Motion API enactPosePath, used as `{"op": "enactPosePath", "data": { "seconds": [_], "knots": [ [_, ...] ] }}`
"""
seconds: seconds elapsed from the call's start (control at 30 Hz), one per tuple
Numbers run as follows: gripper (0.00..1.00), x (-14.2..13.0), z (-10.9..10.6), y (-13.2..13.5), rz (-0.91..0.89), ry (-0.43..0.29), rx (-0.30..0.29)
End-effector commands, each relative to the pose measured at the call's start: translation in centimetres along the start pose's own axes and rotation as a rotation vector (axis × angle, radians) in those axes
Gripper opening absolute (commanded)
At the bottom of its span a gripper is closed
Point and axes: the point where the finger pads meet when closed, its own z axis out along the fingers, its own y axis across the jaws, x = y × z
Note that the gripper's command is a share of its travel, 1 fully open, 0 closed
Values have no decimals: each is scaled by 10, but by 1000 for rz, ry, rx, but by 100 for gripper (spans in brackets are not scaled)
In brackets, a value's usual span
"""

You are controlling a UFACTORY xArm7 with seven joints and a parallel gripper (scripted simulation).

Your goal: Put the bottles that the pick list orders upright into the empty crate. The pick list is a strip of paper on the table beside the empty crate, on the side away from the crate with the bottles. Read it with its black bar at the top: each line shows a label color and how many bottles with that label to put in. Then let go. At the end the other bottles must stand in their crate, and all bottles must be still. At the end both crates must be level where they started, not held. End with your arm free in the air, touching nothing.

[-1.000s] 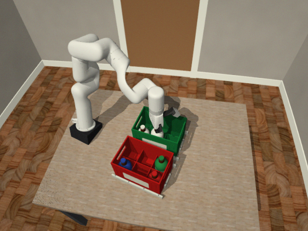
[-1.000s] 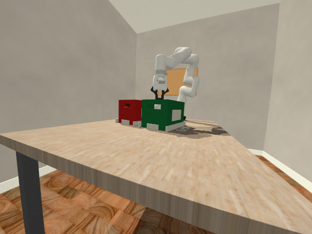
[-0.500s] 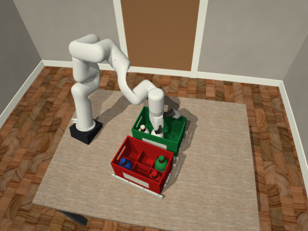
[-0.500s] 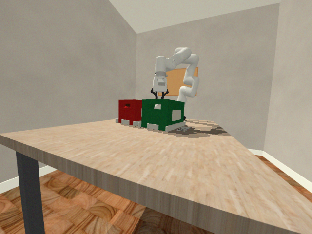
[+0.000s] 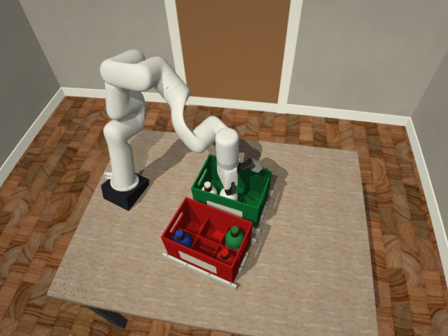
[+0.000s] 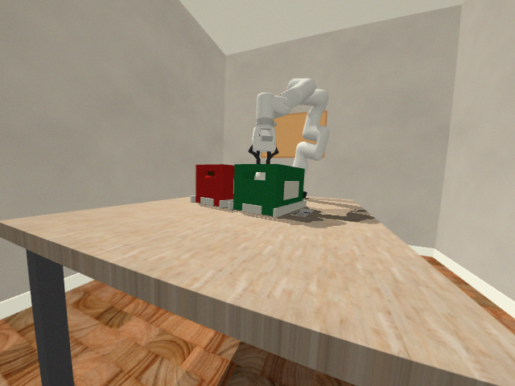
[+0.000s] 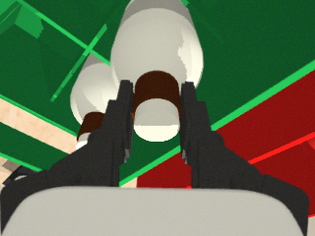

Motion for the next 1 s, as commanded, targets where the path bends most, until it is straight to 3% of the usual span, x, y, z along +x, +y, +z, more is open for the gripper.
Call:
{"op": "enactPosePath", "data": {
  "seconds": [0.0, 0.97],
  "knots": [
    [0, 1, -2, 1, 0, 3, -4],
    [0, 1, 4, 1, 0, 3, -4]
  ]
}}
